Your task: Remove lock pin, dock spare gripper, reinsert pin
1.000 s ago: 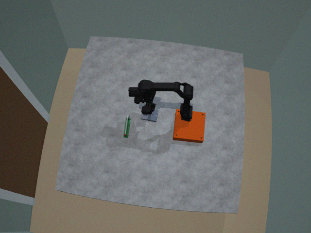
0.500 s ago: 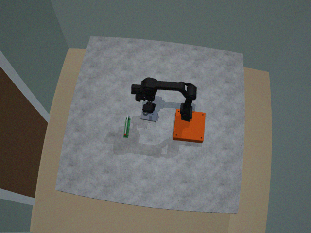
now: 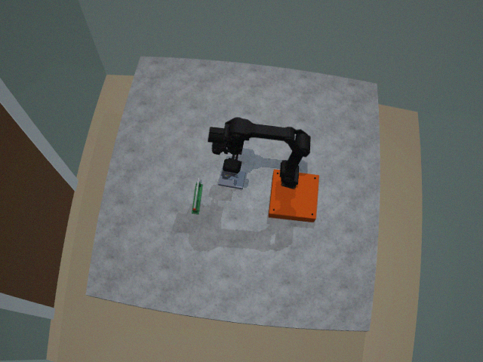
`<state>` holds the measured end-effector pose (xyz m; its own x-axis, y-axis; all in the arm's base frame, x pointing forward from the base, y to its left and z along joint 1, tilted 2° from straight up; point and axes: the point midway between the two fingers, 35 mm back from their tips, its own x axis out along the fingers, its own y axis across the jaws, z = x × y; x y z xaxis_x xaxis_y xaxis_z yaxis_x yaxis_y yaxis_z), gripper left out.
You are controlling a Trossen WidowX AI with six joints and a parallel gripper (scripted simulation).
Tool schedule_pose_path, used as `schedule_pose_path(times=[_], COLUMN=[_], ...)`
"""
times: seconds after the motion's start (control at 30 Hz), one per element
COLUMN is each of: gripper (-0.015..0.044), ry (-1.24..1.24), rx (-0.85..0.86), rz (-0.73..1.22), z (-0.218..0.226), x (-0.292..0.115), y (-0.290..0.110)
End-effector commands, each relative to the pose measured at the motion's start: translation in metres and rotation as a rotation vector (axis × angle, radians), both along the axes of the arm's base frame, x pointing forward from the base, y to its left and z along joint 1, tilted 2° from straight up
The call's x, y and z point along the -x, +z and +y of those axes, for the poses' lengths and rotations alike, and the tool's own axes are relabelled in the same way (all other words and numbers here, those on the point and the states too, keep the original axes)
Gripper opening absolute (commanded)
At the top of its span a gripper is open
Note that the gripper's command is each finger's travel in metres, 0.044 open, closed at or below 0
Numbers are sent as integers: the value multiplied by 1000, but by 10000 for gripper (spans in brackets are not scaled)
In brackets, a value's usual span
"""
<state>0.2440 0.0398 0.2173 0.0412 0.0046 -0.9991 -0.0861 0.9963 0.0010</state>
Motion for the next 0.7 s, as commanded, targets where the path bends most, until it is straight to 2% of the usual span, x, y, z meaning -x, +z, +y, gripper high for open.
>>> schedule_pose_path(times=[0.0,0.03,0.1,0.37,0.57,0.67], gripper=[440,440,387,180,180,180], ry=[0,0,-4,-3,0,121], rx=[1,1,-3,-9,-8,14], rz=[6,6,6,12,11,13], z=[0,0,7,90,109,112], x=[0,0,2,40,51,35], y=[-2,-2,-2,-2,-2,-5])
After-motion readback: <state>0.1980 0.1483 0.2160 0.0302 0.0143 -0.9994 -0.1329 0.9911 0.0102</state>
